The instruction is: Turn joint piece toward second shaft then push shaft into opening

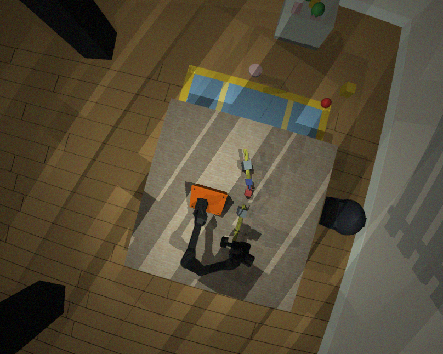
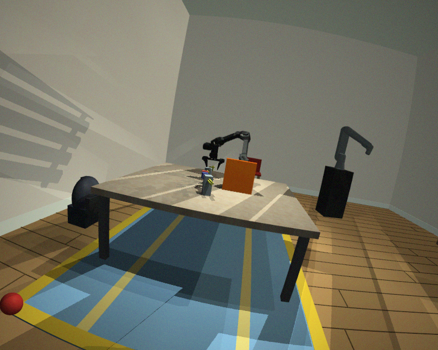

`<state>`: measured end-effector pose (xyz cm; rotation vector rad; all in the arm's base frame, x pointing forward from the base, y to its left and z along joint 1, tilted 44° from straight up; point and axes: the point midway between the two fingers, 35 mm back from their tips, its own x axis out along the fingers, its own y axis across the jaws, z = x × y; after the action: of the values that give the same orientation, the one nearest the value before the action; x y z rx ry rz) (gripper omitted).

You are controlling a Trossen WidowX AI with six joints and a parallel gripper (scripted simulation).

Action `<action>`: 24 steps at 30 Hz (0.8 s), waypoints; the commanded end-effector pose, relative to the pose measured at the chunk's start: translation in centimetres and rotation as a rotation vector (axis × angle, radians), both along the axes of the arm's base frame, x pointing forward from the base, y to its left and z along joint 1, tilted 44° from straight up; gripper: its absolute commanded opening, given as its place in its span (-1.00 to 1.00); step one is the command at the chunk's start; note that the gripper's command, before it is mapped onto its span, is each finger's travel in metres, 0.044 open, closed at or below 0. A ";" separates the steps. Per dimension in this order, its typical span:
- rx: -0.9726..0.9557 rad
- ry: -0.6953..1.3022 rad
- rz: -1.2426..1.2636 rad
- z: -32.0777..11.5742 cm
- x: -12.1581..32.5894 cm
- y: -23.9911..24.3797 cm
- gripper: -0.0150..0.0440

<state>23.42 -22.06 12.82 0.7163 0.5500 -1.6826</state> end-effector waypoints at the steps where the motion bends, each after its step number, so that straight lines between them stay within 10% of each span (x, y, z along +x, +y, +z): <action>1: 0.007 0.009 0.000 -0.7 -0.2 -0.4 1.00; 10: 0.006 0.009 0.000 -1.6 -0.4 -1.2 1.00; 24: 0.006 0.009 0.000 -1.6 -0.4 -1.2 -0.15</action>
<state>23.01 -23.23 11.32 0.7124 0.5568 -1.6879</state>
